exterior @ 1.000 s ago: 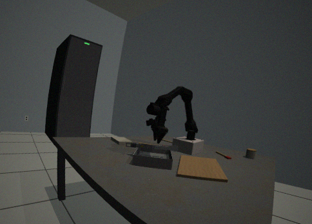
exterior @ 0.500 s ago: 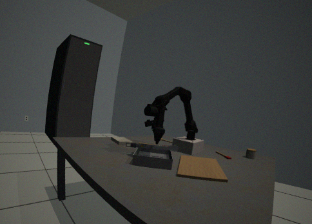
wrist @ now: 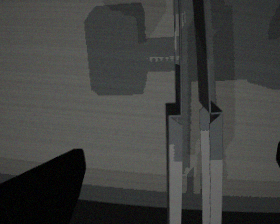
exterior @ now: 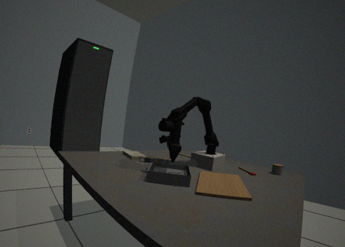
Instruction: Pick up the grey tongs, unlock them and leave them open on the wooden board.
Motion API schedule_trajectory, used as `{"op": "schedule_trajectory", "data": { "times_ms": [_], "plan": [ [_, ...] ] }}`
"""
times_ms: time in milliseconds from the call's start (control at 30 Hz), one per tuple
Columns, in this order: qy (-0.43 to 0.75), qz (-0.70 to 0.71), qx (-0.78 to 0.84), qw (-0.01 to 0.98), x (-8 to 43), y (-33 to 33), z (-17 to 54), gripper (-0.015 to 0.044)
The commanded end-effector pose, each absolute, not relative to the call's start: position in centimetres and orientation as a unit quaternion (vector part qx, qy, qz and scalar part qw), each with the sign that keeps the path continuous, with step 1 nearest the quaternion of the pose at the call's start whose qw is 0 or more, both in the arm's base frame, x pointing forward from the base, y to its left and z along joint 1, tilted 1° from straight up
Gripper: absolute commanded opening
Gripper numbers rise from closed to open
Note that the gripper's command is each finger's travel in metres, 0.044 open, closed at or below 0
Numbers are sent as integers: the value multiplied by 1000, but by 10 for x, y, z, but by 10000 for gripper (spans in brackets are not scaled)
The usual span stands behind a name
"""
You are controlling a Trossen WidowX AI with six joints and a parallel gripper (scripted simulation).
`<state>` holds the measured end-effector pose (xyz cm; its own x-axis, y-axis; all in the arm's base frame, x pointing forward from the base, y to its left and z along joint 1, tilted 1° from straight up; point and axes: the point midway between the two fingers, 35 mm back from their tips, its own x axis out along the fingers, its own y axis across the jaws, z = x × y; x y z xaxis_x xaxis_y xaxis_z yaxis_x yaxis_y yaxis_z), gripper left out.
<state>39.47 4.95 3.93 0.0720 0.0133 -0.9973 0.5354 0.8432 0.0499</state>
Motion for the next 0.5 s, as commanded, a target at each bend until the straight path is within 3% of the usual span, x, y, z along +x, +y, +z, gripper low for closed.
{"op": "schedule_trajectory", "data": {
  "times_ms": [0, 467],
  "plan": [
    [661, -188, 210, 695, 393, 50, 27, 440],
    [661, -188, 210, 695, 394, 50, 4, 440]
  ]
}}
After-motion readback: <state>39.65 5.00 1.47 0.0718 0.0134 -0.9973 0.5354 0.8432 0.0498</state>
